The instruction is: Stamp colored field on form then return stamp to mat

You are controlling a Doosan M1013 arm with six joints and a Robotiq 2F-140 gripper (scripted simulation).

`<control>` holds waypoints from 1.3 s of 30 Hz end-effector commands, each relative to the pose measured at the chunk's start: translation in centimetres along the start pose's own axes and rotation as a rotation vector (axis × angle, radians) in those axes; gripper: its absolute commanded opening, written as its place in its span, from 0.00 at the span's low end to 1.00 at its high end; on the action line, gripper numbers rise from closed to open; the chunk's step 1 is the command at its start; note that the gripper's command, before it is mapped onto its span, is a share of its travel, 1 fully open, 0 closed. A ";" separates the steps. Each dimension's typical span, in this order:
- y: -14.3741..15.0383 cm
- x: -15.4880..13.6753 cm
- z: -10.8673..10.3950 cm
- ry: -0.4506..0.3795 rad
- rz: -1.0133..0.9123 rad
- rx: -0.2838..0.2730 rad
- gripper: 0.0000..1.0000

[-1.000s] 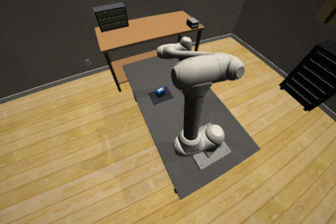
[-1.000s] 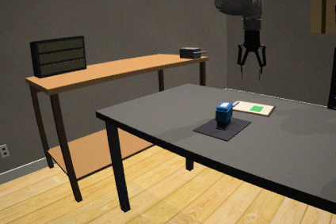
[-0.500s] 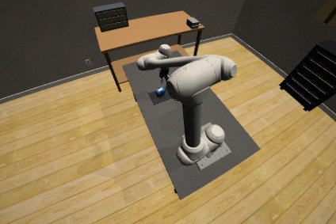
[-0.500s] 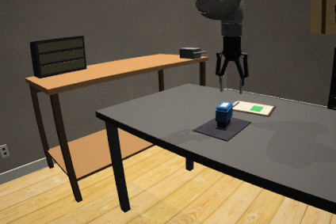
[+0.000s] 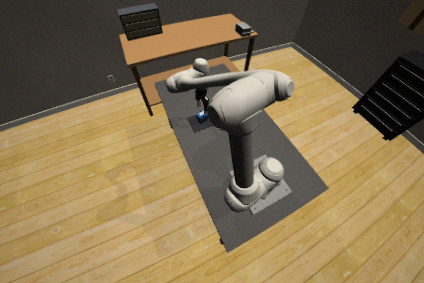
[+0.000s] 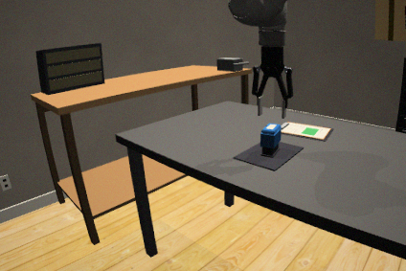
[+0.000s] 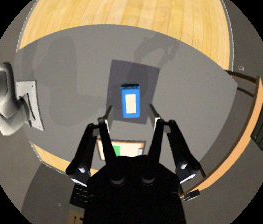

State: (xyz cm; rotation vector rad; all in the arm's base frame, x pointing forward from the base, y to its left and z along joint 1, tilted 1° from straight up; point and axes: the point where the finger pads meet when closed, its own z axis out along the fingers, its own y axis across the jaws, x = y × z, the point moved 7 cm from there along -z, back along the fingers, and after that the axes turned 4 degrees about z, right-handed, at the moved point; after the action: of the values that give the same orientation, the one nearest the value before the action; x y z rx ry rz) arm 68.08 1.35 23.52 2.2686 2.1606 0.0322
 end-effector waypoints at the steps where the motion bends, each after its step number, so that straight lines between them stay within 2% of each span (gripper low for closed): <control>1: 0.0 0.0 0.0 0.000 0.000 0.000 0.54; 14: 0.0 0.0 1.5 0.000 0.000 0.000 0.54; 29: 0.0 0.0 8.2 0.000 0.000 0.000 0.54; 39: 0.0 0.0 9.9 0.000 0.000 0.000 0.54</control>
State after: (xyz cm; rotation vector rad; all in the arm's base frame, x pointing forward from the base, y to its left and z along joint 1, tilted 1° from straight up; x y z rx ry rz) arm 68.28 1.43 13.87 2.2686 2.1607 0.0321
